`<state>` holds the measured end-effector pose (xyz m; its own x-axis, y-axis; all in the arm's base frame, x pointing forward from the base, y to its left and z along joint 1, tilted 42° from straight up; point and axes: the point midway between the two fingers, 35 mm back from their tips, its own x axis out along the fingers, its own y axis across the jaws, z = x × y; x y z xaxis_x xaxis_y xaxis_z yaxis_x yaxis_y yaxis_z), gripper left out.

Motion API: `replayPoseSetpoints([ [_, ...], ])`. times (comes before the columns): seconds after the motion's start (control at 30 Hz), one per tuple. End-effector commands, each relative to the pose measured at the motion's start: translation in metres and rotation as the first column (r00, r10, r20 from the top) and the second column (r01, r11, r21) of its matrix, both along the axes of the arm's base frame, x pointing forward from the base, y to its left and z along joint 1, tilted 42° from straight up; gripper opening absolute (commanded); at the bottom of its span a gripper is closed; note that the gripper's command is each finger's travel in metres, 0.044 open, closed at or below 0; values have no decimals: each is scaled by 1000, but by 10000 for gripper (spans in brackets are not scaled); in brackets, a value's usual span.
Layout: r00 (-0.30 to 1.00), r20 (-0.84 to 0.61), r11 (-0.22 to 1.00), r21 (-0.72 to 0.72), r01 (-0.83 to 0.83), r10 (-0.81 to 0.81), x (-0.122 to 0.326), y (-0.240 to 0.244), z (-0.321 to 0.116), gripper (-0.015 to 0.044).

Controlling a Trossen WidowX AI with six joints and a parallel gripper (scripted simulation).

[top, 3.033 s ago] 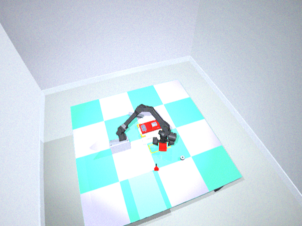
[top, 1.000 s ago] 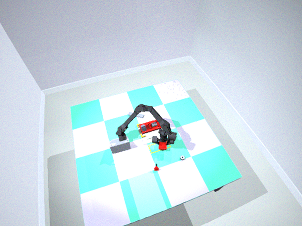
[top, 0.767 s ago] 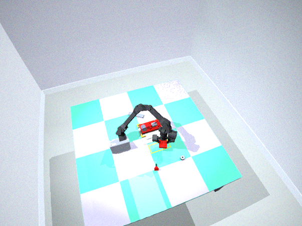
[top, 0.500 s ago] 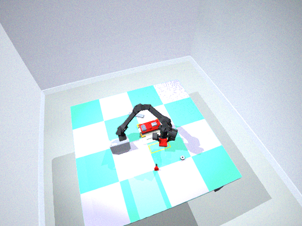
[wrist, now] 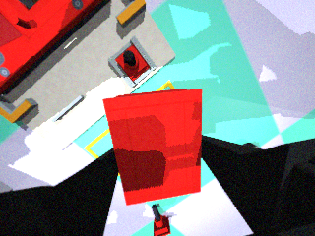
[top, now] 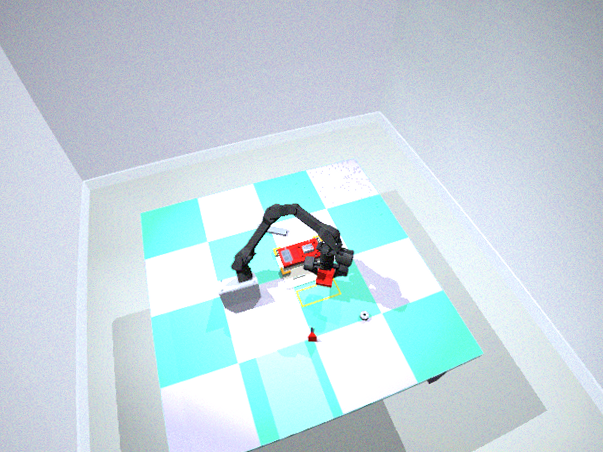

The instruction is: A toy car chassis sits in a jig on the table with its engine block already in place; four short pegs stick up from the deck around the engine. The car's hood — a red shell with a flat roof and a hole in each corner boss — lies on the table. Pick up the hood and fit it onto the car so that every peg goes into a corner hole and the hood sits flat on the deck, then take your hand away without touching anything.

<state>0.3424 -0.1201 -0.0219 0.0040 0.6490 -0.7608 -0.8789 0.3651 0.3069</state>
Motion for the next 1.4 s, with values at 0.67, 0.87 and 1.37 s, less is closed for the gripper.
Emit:
replayPoseSetpoints([
  [0.67,883,-298,930,-58,363,-363,11,72,70,0],
  [0.87,819,-367,893,-86,443,-441,10,91,87,0],
  [1.37,607,-522,773,-178,609,-599,-3,140,126,0],
])
